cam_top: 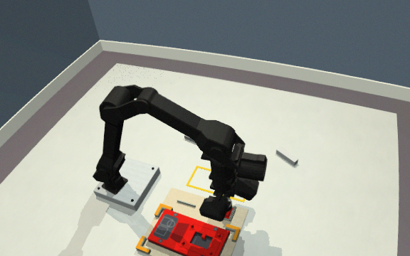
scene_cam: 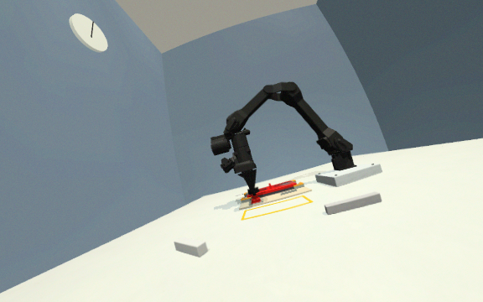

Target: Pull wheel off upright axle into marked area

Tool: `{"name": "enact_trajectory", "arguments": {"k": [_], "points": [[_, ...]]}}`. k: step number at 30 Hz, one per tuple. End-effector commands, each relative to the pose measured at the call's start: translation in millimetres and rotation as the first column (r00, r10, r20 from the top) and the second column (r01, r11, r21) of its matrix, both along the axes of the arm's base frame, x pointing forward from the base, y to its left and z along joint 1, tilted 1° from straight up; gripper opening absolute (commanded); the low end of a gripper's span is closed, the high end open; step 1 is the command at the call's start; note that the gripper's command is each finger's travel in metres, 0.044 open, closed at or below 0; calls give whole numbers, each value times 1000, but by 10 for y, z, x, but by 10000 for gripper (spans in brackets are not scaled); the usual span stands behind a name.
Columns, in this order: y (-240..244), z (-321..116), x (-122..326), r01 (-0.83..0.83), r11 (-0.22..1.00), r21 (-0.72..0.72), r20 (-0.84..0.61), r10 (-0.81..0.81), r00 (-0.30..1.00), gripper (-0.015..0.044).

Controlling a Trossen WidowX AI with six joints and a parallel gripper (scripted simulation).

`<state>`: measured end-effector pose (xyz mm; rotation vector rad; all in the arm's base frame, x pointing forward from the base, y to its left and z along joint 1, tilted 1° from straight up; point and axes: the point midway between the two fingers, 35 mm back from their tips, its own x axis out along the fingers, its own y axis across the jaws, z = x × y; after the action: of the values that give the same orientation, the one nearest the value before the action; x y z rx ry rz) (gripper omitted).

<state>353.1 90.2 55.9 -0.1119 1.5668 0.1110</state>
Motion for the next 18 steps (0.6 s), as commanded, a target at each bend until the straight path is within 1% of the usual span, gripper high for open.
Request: {"name": "enact_trajectory", "arguments": {"k": [1,18], "points": [[-2,58,4,-2,1000,0,8,2,1000,0],[-2,114,4,-3,1000,1,7,3,1000,0]]}}
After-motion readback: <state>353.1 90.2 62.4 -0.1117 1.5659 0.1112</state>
